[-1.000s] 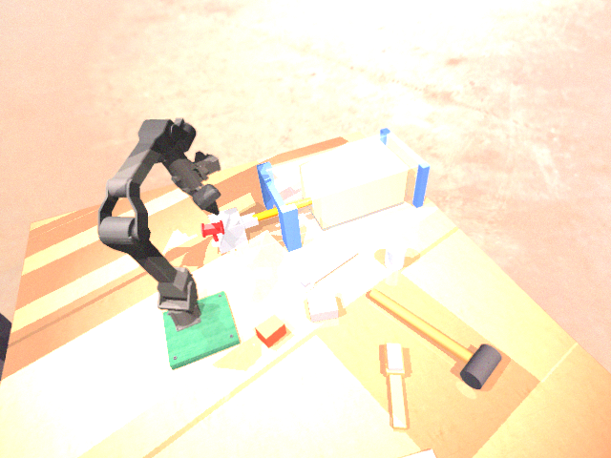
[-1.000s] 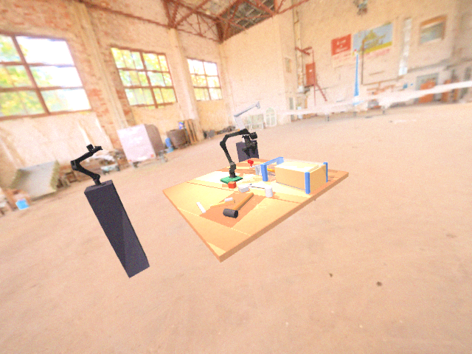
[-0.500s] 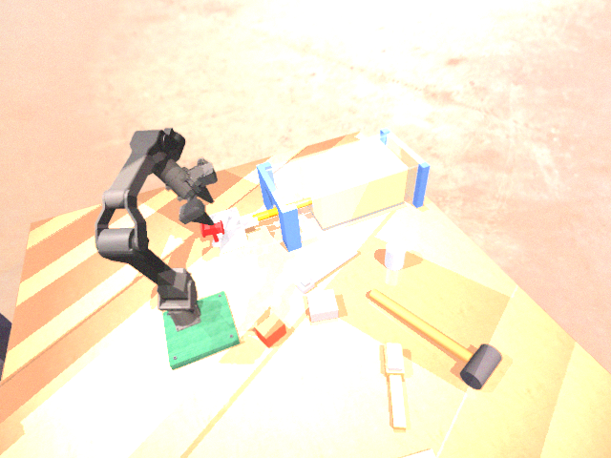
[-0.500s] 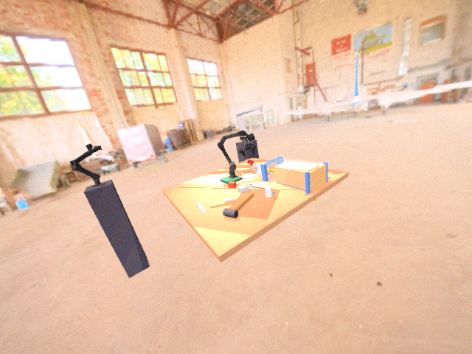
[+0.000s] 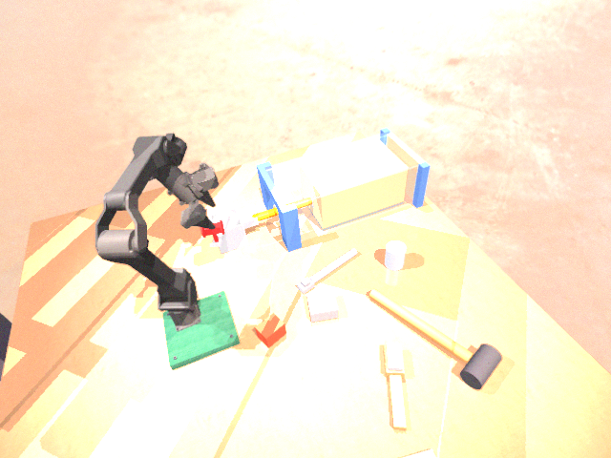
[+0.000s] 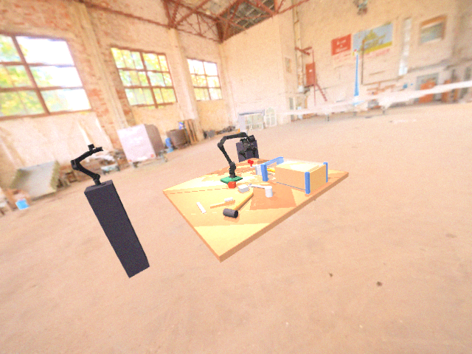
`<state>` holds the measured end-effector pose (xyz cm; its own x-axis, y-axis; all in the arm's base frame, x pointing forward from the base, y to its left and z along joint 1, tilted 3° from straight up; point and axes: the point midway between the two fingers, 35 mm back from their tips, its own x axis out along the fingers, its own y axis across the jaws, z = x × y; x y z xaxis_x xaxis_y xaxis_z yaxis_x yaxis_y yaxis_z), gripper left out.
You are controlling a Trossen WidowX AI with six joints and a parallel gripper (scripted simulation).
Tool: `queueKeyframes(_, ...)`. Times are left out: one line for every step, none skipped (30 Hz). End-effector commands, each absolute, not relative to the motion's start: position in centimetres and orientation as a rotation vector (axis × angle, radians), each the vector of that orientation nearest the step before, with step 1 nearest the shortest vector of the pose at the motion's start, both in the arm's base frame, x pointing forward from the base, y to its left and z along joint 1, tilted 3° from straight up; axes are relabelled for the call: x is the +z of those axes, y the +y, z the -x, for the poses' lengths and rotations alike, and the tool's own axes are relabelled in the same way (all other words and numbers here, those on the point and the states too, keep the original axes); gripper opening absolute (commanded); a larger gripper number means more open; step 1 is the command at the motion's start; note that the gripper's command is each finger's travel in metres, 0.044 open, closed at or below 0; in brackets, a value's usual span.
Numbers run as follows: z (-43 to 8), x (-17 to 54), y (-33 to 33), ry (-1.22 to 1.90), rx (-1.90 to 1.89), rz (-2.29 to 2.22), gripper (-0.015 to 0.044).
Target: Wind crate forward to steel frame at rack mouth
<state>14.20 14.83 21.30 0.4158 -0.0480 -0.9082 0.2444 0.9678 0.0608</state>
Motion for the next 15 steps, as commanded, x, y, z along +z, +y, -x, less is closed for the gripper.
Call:
queueKeyframes(-14.3, 20.6, 14.8, 1.125, -0.19, -0.196, 0.044)
queueKeyframes(-14.3, 20.4, 14.8, 1.125, -0.19, -0.196, 0.044)
queueKeyframes(-14.3, 20.3, 14.9, 1.125, -0.19, -0.196, 0.044)
queueKeyframes(-14.3, 20.1, 14.9, 1.125, -0.19, -0.196, 0.044)
queueKeyframes(-14.3, 20.0, 14.9, 1.125, -0.19, -0.196, 0.044)
queueKeyframes(-14.3, 19.8, 14.9, 1.125, -0.19, -0.196, 0.044)
queueKeyframes(-14.3, 19.6, 14.9, 1.125, -0.19, -0.196, 0.044)
queueKeyframes(-14.3, 19.5, 14.9, 1.125, -0.19, -0.196, 0.044)
queueKeyframes(-14.3, 19.3, 14.9, 1.125, -0.19, -0.196, 0.044)
queueKeyframes(-14.3, 19.2, 15.0, 1.125, -0.19, -0.196, 0.044)
queueKeyframes(-14.3, 19.0, 15.0, 1.125, -0.19, -0.196, 0.044)
queueKeyframes(-14.3, 18.8, 15.0, 1.125, -0.19, -0.196, 0.044)
queueKeyframes(-14.3, 18.7, 15.0, 1.125, -0.19, -0.196, 0.044)
queueKeyframes(-14.3, 18.5, 15.0, 1.125, -0.19, -0.196, 0.044)
queueKeyframes(-14.3, 18.3, 15.0, 1.126, -0.19, -0.196, 0.044)
